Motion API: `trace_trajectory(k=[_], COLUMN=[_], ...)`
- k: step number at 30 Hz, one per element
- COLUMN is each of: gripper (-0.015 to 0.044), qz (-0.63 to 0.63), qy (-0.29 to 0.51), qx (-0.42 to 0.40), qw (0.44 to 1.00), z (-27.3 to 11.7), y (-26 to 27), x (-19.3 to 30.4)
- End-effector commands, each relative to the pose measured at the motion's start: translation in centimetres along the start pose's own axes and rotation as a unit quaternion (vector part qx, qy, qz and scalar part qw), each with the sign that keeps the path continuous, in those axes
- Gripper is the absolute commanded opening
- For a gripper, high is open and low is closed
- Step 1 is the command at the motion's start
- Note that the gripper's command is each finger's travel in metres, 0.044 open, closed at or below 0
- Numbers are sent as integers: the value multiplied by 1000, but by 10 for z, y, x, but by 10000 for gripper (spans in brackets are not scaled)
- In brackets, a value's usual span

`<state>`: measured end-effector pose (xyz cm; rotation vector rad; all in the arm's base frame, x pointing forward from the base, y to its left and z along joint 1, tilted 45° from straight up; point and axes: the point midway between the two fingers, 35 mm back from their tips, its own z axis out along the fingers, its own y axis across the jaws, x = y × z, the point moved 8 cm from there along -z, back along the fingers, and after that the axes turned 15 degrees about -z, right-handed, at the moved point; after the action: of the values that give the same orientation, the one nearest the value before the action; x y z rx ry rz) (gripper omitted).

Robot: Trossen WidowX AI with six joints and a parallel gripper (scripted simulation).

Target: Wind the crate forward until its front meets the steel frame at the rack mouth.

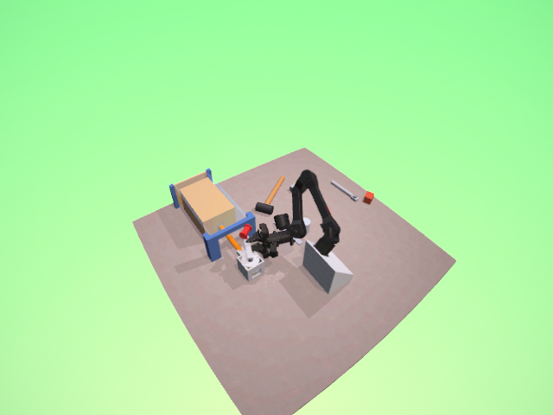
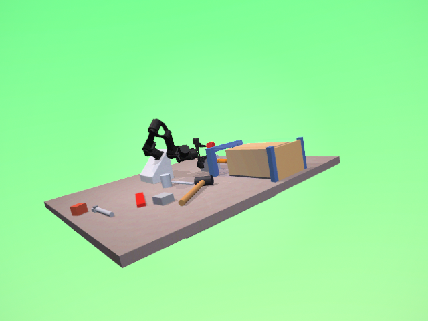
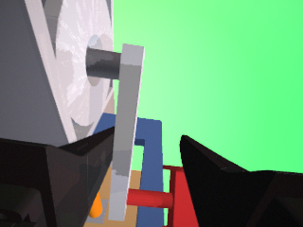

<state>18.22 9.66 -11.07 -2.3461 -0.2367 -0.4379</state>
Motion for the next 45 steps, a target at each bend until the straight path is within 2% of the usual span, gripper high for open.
trace_trajectory(k=[1,45], gripper=[240,240], qz=[2,0], qy=[0,0], qx=[3,0], qw=[1000,1000], z=[0,0], y=[-1,7], x=[0,-5])
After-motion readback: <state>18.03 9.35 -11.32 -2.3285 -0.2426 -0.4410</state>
